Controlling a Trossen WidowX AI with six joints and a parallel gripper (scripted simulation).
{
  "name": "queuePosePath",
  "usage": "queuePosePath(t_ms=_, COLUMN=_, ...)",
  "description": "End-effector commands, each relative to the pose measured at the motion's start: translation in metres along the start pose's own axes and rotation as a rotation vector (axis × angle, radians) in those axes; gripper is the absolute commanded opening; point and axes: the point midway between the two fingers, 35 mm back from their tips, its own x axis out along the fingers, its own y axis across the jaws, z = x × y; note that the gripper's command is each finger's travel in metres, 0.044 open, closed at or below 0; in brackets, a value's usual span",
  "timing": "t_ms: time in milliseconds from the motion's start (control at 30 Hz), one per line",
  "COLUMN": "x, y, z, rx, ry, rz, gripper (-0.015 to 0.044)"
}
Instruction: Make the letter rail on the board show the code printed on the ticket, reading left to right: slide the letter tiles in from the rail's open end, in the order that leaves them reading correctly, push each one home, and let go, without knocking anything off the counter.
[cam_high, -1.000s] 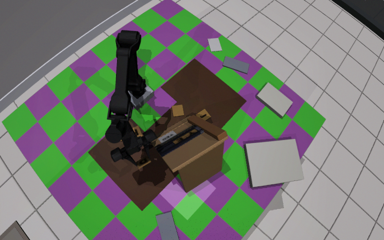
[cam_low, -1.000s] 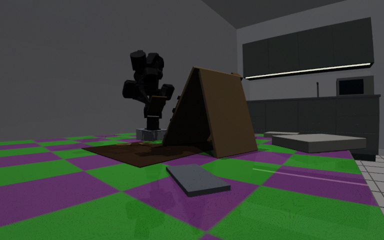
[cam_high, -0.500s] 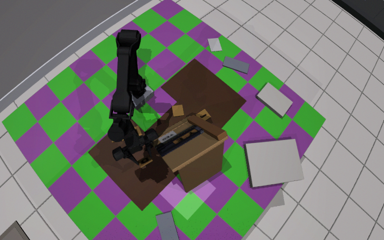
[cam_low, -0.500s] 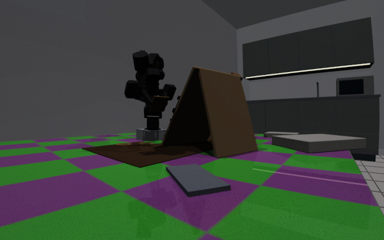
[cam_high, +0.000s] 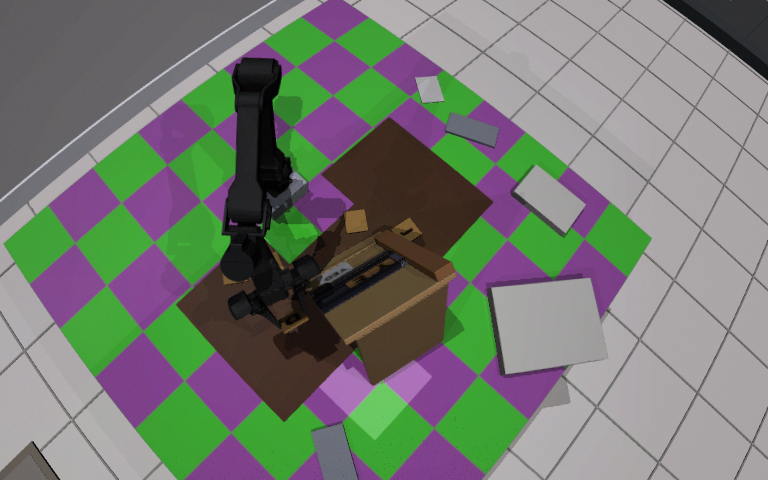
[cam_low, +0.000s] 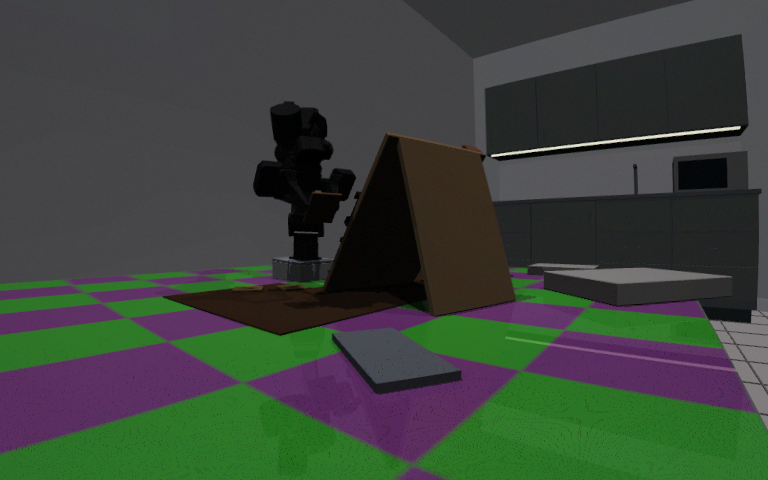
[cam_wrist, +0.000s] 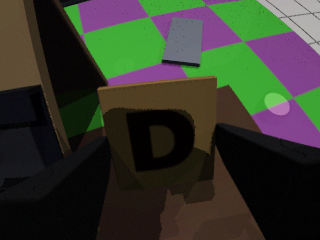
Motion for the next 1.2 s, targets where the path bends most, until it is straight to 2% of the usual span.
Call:
queuePosePath(t_ms=0, x=0.000, y=0.003, z=-0.001, rx=0.003, ry=0.002, rz=-0.002, gripper=0.0000)
queuePosePath(t_ms=1167, x=0.000, y=0.020, z=-0.001, rx=0.004, ry=0.002, rz=-0.001, gripper=0.0000)
